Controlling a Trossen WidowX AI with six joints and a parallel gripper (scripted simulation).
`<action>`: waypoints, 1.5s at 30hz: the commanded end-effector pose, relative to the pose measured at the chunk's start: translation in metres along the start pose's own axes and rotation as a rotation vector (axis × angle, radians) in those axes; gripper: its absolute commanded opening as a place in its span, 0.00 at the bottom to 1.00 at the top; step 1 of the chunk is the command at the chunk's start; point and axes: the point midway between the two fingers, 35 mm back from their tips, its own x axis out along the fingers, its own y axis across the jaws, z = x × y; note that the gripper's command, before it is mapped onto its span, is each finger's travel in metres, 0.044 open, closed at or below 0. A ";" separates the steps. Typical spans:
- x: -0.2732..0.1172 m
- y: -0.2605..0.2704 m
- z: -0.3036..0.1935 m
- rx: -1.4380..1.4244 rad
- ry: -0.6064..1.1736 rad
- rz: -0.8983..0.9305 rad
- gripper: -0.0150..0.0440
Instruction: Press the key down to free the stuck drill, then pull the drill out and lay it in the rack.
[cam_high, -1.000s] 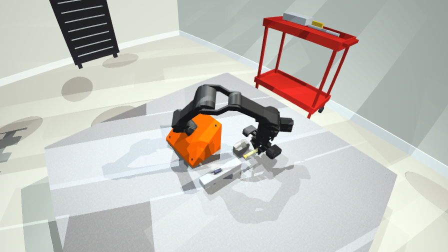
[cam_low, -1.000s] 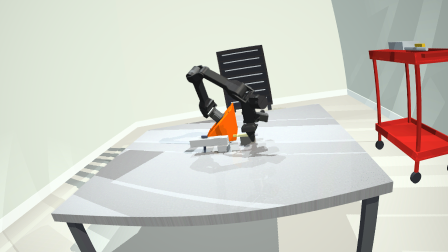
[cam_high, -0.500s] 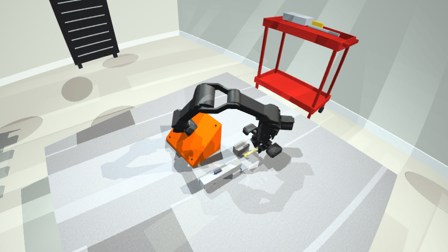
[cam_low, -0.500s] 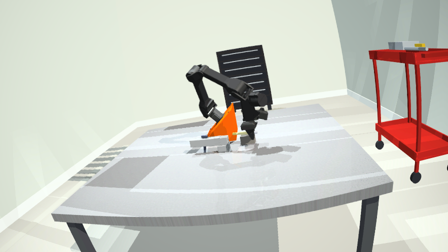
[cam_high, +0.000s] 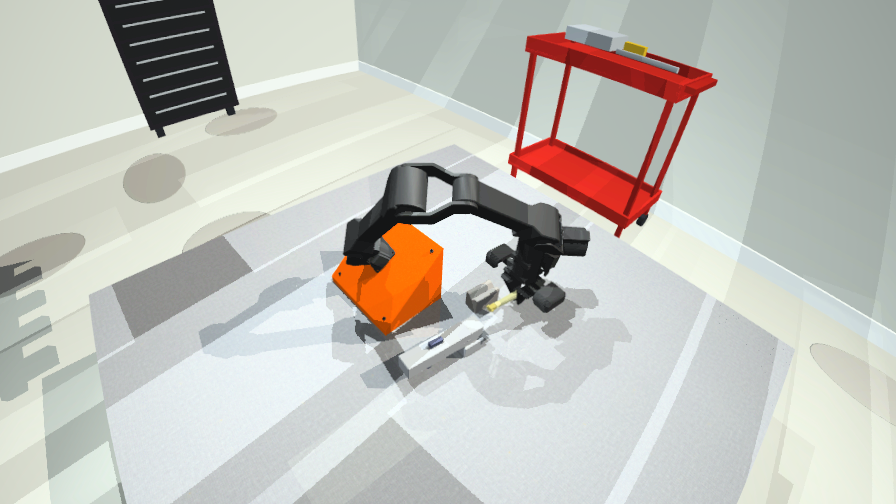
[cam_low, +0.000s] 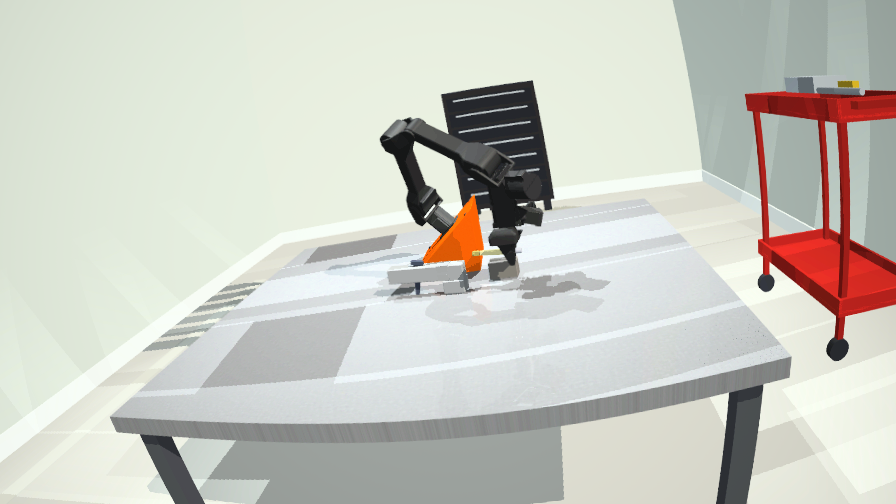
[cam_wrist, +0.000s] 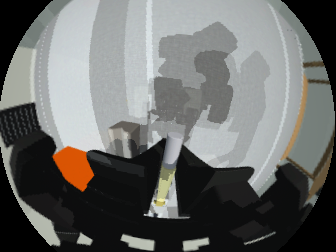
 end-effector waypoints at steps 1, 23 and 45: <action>-0.003 0.000 0.000 0.005 -0.001 0.002 0.25; -0.009 0.034 0.008 0.004 -0.002 0.003 0.25; -0.009 0.077 0.015 0.003 -0.004 0.005 0.25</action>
